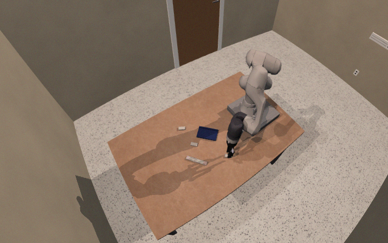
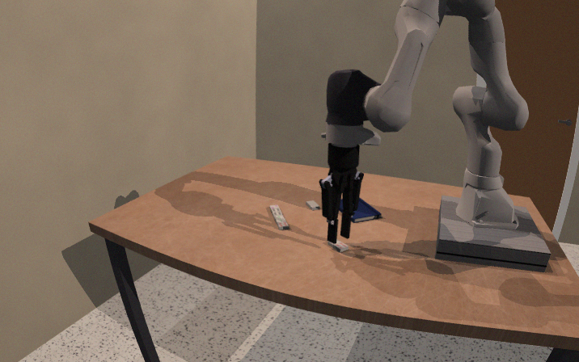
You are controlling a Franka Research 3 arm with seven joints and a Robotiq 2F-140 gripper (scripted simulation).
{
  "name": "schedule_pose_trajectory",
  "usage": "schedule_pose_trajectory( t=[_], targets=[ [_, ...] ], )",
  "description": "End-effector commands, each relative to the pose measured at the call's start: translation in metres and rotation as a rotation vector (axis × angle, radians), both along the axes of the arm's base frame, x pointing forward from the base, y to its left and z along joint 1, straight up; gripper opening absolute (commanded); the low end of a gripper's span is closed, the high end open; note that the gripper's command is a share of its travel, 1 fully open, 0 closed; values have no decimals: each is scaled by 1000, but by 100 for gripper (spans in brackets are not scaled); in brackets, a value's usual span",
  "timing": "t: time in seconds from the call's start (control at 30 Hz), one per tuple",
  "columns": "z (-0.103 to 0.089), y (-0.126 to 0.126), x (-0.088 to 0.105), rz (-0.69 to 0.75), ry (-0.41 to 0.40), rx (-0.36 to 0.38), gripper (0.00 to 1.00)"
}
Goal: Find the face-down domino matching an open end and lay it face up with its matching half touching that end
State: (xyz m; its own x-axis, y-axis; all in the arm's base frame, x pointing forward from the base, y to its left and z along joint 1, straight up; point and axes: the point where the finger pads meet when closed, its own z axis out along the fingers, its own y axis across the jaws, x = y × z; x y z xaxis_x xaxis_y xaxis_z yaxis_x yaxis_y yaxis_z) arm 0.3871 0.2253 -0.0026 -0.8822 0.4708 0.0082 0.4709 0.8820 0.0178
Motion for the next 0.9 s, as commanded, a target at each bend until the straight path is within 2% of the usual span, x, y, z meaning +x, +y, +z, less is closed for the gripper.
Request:
schedule_pose_trajectory(
  t=[0.0, 0.87],
  targets=[
    [-2, -1, 0, -83, -1, -18, 33],
    [-5, -1, 0, -83, -1, -18, 33]
  ],
)
